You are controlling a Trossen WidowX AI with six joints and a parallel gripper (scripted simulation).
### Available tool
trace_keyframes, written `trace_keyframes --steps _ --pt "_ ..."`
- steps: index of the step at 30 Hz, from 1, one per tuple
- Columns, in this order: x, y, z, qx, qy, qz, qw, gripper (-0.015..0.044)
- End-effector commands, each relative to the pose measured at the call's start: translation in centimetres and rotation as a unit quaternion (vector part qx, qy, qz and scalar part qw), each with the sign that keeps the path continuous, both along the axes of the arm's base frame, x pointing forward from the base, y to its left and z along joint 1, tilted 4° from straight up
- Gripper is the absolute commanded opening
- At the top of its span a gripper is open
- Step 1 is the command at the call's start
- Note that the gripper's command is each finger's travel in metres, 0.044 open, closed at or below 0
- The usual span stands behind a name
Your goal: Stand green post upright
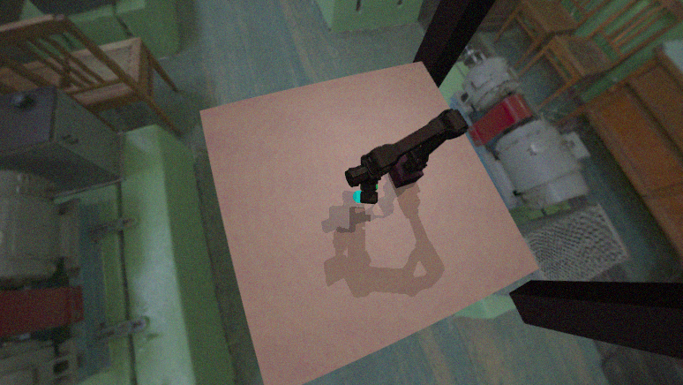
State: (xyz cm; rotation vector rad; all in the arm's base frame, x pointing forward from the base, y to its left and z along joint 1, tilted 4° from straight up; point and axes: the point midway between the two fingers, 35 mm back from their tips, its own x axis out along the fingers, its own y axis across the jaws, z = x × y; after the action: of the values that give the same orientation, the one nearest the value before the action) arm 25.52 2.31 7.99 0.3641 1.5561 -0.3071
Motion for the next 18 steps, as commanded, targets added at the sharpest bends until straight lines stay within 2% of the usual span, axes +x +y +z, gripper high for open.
trace_keyframes --steps 1,18 --pt "0.0 0.0 -0.3 -0.010 -0.007 0.009 1.000 0.0023" --pt "0.7 0.3 -1.6 -0.055 -0.051 0.033 0.997 0.0023"
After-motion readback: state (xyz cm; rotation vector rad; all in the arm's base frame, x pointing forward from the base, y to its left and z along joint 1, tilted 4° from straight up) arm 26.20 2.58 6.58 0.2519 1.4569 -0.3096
